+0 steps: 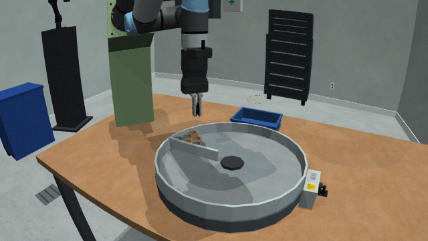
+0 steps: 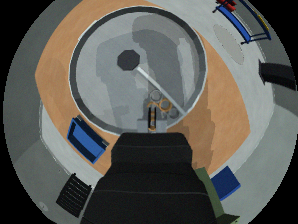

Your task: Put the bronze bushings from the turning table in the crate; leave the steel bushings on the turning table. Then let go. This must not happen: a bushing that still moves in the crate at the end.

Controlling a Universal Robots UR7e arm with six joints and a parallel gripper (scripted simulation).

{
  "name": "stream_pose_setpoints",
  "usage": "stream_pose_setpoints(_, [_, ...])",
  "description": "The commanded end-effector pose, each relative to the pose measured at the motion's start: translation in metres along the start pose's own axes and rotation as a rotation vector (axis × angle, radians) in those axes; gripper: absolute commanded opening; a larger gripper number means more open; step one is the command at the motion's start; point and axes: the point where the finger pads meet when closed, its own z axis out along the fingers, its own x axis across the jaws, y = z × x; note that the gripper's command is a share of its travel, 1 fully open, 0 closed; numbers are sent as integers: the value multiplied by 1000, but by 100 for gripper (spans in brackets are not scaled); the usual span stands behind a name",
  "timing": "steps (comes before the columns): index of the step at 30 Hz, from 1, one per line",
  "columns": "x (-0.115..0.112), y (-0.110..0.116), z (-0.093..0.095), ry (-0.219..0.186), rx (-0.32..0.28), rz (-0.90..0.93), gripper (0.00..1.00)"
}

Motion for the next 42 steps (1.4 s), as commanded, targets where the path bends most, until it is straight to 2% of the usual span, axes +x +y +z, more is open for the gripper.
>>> stream_pose_setpoints(1, [-1, 0, 1, -1, 4, 0, 27])
stream_pose_setpoints(2, [-1, 0, 1, -1, 4, 0, 27])
stream_pose_setpoints(7, [-11, 12, 30, -6, 5, -1, 27])
stream_pose_setpoints(19, [-11, 12, 30, -6, 5, -1, 27])
stream_pose_setpoints(20, [-10, 12, 30, -6, 3, -1, 42])
stream_pose_setpoints(42, [-10, 12, 30, -6, 3, -1, 42])
